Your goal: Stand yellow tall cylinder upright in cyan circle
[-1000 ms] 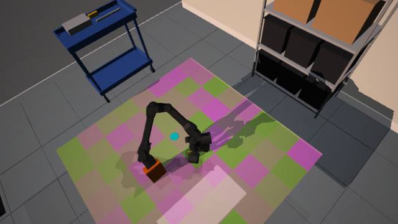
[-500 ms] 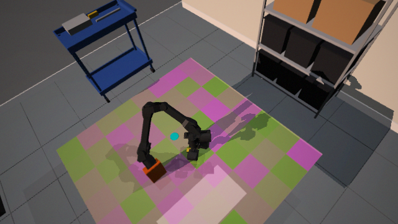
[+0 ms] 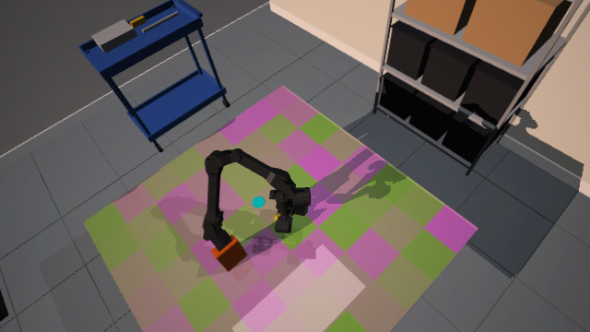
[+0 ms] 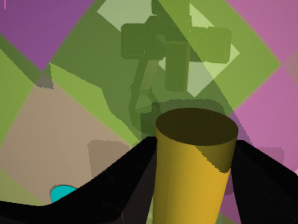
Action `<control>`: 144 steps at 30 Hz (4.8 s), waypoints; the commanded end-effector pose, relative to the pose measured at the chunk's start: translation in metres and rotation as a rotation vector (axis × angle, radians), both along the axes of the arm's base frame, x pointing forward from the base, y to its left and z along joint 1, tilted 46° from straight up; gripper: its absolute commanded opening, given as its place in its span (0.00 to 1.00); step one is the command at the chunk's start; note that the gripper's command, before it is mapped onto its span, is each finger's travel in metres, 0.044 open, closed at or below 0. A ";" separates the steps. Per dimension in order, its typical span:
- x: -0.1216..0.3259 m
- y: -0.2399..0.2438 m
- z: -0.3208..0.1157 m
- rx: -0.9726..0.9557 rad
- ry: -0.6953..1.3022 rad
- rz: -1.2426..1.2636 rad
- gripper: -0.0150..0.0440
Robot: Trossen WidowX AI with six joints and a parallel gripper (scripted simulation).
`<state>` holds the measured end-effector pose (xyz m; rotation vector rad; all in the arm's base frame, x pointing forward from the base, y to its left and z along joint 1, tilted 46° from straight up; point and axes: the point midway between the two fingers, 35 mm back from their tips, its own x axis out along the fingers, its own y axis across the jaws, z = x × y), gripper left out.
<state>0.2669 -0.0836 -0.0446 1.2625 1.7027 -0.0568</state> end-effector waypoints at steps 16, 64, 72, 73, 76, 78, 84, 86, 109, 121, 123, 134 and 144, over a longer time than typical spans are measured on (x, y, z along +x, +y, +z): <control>0.012 0.035 0.051 -0.014 -0.092 0.091 0.43; -0.018 0.138 0.164 0.007 -0.323 0.324 0.43; -0.022 0.141 0.162 -0.020 -0.317 0.340 0.43; -0.022 0.141 0.161 -0.026 -0.315 0.343 0.43; -0.024 0.142 0.159 -0.045 -0.310 0.351 0.43; -0.025 0.143 0.158 -0.058 -0.306 0.356 0.43; -0.028 0.144 0.153 -0.096 -0.296 0.371 0.43; -0.029 0.145 0.152 -0.109 -0.294 0.375 0.43; -0.038 0.148 0.137 -0.260 -0.275 0.412 0.43; -0.041 0.149 0.131 -0.339 -0.275 0.421 0.43; -0.041 0.149 0.130 -0.352 -0.275 0.421 0.43; -0.043 0.149 0.124 -0.424 -0.282 0.422 0.43; -0.044 0.149 0.121 -0.488 -0.293 0.418 0.43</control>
